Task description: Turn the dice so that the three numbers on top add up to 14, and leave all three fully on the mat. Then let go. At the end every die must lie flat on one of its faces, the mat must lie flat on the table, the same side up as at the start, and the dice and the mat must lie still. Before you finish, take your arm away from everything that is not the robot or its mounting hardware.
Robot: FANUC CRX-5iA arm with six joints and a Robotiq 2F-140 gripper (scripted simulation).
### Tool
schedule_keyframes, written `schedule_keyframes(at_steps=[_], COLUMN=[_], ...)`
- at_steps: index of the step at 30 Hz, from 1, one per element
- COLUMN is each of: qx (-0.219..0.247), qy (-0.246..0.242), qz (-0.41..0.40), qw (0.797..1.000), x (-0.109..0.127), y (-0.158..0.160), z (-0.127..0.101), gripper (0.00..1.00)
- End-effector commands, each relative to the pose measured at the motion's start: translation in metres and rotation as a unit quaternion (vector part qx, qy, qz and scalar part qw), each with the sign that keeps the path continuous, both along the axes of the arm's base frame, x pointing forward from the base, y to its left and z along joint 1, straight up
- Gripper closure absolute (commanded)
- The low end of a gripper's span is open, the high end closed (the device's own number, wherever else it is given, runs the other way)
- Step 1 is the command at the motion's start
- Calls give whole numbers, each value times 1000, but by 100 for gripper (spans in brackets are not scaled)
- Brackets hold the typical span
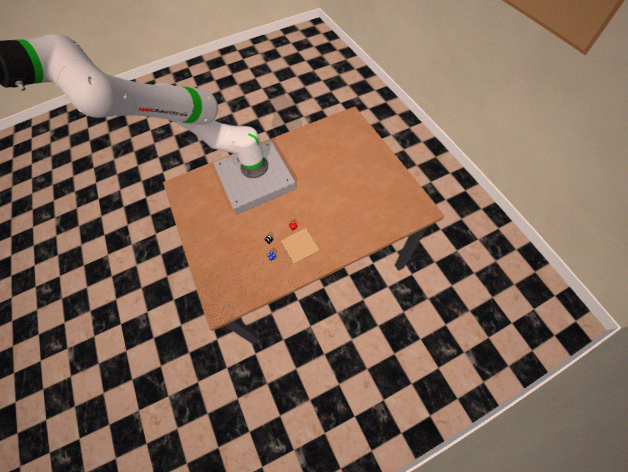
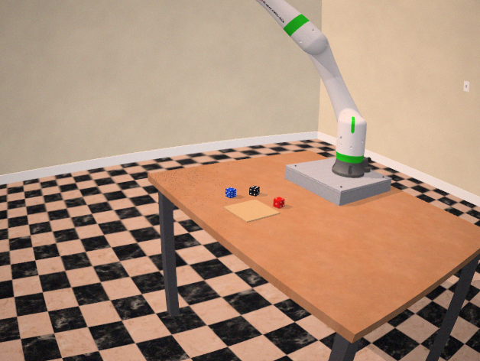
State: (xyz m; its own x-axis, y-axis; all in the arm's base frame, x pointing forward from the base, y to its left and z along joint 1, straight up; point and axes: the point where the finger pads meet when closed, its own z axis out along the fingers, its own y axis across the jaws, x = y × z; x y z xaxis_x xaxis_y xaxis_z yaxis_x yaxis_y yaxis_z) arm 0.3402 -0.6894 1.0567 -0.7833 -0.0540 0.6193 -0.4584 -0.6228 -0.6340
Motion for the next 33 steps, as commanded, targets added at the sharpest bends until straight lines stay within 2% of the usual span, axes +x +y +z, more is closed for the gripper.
schedule_keyframes(at_steps=[1,2,4,5,7,8,10,11,13,14,15,16,19,20,21,24,25,26,27,28,30,31,32,33], qx=[24,40,40,60,60,83,83,108,108,108,108,134,134,134,157,159,159,178,181,181,181,181,181,199], qy=[28,49,49,76,76,111,111,153,153,153,153,202,202,202,254,258,258,309,319,319,319,319,319,383], qz=[5,9,9,15,15,24,24,35,35,35,35,50,50,50,67,68,68,86,90,90,90,90,90,115], qw=[999,998,998,995,995,990,990,982,982,982,982,969,969,969,952,951,951,930,926,926,926,926,926,895], x=[29,50,50,76,76,104,108,130,130,143,143,166,181,181,201,219,219,235,240,246,246,255,255,272], y=[-10,-15,-15,-19,-19,-21,-22,-21,-21,-20,-20,-16,-12,-12,-5,3,3,12,15,19,19,26,26,42], z=[-32,-56,-56,-87,-87,-121,-126,-154,-154,-173,-173,-203,-227,-227,-258,-289,-289,-316,-327,-337,-337,-356,-356,-394], gripper=[0,0,0,0,0,0,0,0,0,0,0,0,0,0,0,0,0,0,0,0,0,0,0,0])
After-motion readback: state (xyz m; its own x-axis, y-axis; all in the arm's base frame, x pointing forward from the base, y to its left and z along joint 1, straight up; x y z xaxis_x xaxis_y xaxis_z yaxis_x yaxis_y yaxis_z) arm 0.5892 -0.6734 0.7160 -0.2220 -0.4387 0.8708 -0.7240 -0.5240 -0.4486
